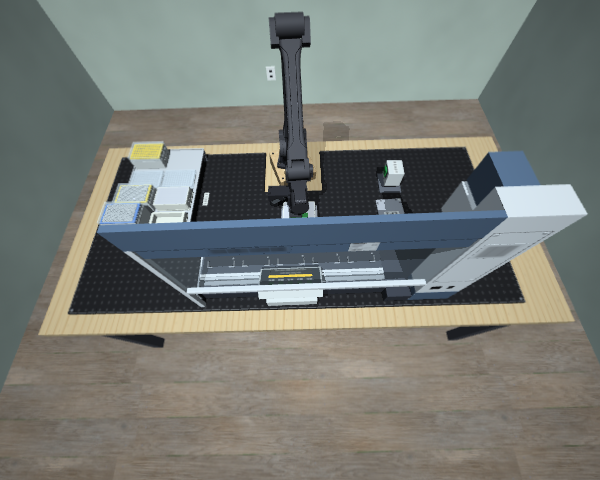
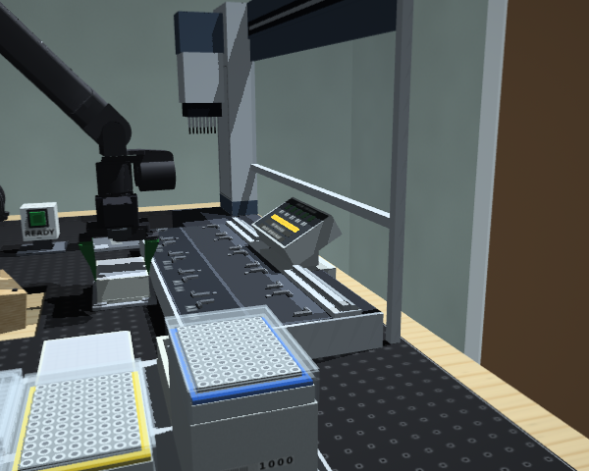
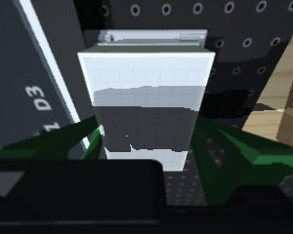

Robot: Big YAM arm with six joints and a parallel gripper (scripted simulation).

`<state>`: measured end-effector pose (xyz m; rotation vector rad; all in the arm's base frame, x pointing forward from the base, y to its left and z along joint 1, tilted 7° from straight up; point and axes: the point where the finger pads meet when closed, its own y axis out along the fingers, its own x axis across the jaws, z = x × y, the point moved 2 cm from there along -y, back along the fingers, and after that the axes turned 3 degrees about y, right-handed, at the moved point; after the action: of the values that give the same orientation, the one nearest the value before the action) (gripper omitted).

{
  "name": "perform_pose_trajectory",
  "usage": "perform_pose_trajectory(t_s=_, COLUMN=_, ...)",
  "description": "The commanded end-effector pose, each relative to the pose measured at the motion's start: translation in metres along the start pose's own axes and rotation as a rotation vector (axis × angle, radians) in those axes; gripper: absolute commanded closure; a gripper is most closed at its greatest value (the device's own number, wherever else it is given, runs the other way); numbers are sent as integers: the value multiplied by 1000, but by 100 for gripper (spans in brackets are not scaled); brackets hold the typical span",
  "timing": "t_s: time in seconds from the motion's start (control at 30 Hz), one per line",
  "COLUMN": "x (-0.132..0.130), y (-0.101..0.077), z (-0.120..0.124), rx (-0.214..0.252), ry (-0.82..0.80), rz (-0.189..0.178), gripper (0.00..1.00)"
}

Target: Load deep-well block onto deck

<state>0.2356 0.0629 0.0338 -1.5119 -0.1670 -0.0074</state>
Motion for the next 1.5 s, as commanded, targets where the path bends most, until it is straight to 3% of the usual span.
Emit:
perform_pose_trajectory(t_s=0.0, x=14, y=-7, z=2, rx=2, ry=0, rz=-34, gripper=100)
perform_pose_trajectory(t_s=0.67, x=14, y=-7, z=2, rx=2, ry=0, rz=-34, gripper=100)
perform_pose_trajectory(t_s=0.77, x=23, y=-22, z=5, rx=5, ry=4, rz=-59, gripper=100)
perform_pose_trajectory(t_s=1.47, x=24, y=-57, z=1, rx=3, ry=4, rz=-64, gripper=100)
